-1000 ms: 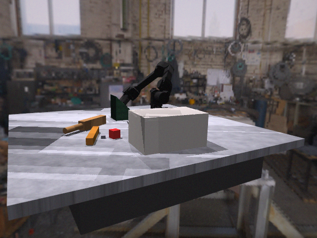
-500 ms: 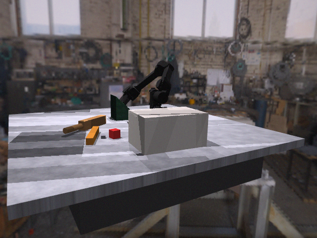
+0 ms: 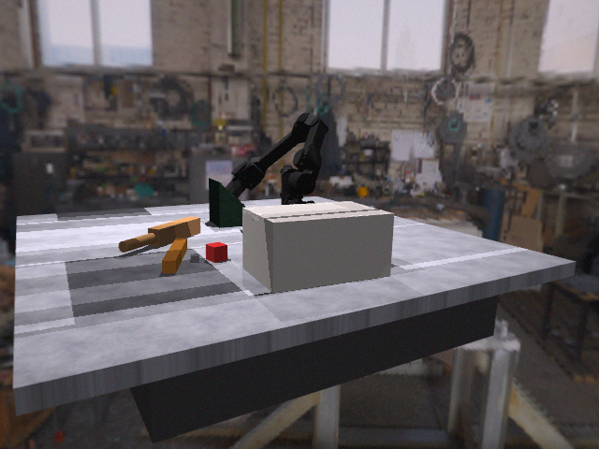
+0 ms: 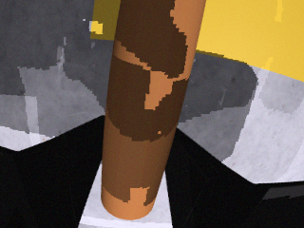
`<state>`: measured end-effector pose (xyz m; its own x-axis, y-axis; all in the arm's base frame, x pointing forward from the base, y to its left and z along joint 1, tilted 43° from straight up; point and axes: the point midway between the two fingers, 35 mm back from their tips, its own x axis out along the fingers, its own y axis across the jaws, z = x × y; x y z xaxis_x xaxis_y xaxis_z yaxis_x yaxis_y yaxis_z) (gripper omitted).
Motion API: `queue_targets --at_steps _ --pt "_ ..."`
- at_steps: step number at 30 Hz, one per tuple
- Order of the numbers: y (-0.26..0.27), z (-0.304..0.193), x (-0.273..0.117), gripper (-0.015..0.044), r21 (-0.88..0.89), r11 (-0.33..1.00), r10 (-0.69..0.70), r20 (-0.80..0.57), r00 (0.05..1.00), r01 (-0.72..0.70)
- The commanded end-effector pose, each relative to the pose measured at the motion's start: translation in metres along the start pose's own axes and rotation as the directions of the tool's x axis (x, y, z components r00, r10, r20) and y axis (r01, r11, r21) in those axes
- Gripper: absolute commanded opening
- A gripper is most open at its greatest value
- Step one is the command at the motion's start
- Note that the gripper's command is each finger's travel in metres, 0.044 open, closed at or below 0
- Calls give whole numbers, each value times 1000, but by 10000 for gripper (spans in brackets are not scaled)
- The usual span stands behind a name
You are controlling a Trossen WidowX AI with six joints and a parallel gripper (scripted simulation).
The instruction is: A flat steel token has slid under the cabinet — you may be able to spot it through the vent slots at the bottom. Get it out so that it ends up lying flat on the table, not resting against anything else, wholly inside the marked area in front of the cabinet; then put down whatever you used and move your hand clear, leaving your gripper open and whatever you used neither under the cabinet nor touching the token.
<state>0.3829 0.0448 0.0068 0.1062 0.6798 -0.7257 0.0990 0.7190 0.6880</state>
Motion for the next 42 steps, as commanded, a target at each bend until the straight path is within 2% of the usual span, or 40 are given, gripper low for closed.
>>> queue_targets --at_steps 1,42 --pt "0 -7 1 0 4 1000 -1 -6 1000 1" --pt "1 -48 1 0 6 1000 -1 -8 1000 1"
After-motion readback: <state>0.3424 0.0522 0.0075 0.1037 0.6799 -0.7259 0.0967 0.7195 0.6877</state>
